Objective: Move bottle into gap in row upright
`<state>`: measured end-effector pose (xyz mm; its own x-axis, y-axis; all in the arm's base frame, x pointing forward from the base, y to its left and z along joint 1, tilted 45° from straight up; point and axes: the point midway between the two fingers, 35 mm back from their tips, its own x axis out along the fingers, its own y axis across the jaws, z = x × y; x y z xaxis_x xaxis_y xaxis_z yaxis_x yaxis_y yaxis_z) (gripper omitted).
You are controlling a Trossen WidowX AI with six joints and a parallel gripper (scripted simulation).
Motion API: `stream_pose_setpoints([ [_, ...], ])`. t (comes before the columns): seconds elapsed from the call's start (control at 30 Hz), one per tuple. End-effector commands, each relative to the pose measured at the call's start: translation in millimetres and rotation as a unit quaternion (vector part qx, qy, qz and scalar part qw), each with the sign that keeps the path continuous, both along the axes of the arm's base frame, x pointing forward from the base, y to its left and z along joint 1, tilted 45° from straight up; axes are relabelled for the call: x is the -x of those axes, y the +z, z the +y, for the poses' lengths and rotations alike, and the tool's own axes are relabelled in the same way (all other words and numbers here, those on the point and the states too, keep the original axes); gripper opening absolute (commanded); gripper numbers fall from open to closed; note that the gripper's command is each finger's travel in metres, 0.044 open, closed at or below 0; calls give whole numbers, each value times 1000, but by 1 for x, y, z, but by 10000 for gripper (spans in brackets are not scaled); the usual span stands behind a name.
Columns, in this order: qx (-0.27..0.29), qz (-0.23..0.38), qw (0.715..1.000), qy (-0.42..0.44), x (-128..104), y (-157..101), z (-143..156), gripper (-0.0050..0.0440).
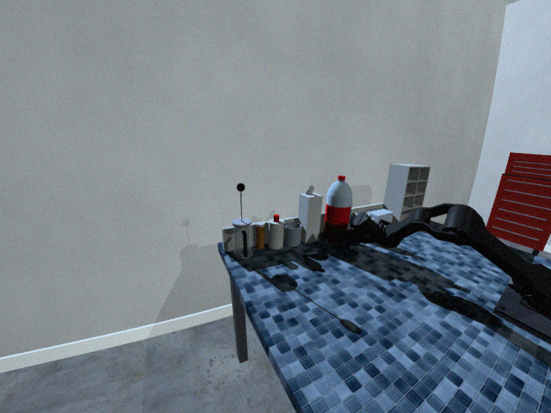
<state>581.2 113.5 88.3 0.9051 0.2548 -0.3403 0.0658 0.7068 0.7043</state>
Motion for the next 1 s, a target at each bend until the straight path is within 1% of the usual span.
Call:
stream_pose_setpoints([
  [0.0, 1, -11, 1000, 2, -6, 9, 1, -50],
  [0.97, 1, -11, 1000, 2, -11, 9, 1, -50],
])
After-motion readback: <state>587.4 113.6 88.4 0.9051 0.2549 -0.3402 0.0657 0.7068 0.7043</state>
